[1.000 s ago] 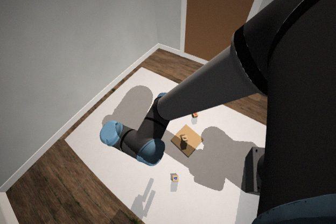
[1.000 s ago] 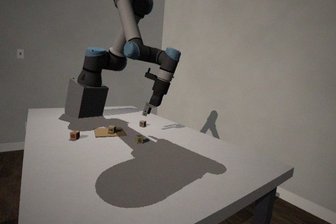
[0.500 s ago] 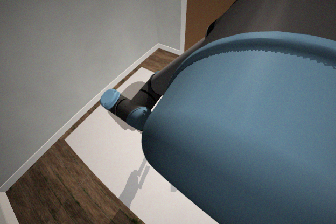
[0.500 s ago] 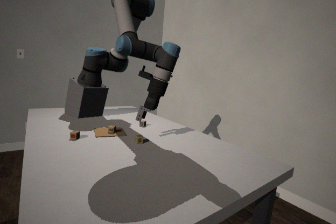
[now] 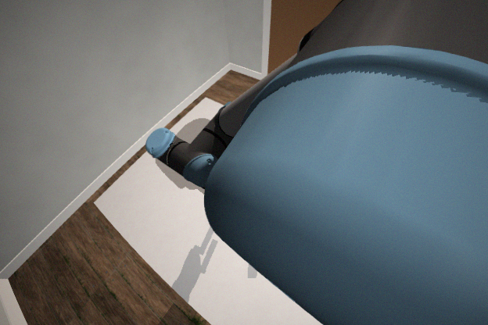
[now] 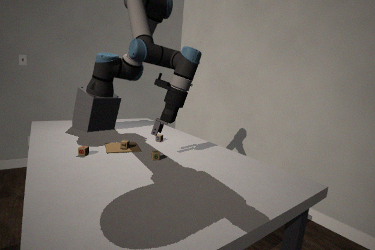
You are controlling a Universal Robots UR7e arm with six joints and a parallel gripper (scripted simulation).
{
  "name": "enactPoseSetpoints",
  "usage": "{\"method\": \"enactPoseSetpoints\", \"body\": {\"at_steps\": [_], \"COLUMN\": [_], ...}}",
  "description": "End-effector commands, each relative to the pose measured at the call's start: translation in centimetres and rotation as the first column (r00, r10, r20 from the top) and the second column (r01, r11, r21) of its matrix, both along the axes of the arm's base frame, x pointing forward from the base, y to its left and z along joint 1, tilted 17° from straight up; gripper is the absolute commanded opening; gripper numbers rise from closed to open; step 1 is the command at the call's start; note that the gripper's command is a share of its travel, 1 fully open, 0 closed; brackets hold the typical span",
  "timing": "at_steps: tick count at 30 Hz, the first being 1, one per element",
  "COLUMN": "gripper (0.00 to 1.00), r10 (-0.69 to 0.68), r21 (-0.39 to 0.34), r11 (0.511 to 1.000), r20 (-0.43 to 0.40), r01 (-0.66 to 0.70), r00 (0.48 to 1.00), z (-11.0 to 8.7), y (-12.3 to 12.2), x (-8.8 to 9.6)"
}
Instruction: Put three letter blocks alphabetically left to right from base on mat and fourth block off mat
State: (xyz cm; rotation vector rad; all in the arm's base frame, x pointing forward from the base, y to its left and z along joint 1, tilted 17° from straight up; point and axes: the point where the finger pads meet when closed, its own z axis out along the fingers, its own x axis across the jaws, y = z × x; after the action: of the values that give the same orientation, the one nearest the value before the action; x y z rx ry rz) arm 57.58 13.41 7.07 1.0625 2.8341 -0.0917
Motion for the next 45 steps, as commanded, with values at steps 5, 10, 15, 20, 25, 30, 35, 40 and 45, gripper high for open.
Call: {"method": "enactPoseSetpoints", "body": {"at_steps": [5,10,15,20,25,30,35,40,45], "gripper": [1.00,1.00,1.00,1.00,1.00,1.00,1.00,1.00,1.00], "r10": [0.000,0.000,0.000,0.000,0.000,0.000,0.000,0.000,0.000], "r21": [0.000,0.000,0.000,0.000,0.000,0.000,0.000,0.000,0.000], "r11": [1.000,1.000,1.000,1.000,1.000,1.000,1.000,1.000,1.000], "r20": [0.002,0.002,0.002,0.002,0.002,0.002,0.002,0.002,0.002], "r01": [0.000,0.000,0.000,0.000,0.000,0.000,0.000,0.000,0.000], "r00": [1.000,1.000,1.000,1.000,1.000,1.000,1.000,1.000,1.000], "z": [0.1,0.1,0.1,0.1,0.1,0.1,0.0,-0.6,-1.2], "y": [0.0,0.0,0.0,0.0,0.0,0.0,-0.2,-1.5,-2.6], "x": [0.0,0.0,0.0,0.0,0.0,0.0,-0.3,-2.2,-4.2]}}
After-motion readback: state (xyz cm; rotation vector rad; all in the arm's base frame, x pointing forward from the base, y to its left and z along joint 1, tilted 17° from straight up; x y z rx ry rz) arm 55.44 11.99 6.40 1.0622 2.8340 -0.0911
